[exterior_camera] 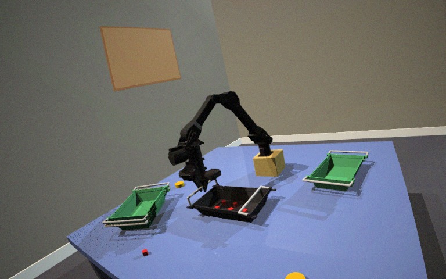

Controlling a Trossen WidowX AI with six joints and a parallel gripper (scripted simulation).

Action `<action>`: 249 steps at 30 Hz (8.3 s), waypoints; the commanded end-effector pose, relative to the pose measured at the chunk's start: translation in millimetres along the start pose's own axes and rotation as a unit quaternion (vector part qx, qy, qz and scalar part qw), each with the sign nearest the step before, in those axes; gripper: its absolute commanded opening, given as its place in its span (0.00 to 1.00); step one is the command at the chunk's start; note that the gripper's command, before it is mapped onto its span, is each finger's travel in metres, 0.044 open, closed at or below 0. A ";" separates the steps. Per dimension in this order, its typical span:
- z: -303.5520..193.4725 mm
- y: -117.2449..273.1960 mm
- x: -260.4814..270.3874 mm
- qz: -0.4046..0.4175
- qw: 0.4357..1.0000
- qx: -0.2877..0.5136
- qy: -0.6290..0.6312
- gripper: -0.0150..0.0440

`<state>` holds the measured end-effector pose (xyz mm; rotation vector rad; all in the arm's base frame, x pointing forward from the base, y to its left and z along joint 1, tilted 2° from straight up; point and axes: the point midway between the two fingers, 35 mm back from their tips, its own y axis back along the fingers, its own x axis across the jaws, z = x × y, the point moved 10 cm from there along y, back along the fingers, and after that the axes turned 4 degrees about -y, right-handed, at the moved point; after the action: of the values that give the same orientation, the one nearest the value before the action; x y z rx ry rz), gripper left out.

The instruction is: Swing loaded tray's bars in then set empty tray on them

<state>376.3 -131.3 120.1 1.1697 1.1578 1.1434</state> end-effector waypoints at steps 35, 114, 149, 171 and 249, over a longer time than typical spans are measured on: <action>-2.2 13.9 30.8 0.008 1.000 0.008 0.003 0.40; -1.9 14.7 30.7 0.008 1.000 0.007 0.003 0.25; -1.9 14.7 30.7 0.008 1.000 0.007 0.003 0.52; 6.3 124.6 109.0 0.013 1.000 0.005 -0.008 1.00; -370.6 -43.2 403.6 0.021 0.994 0.028 -0.106 0.93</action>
<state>34.6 292.7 41.8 1.3280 1.0137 1.0033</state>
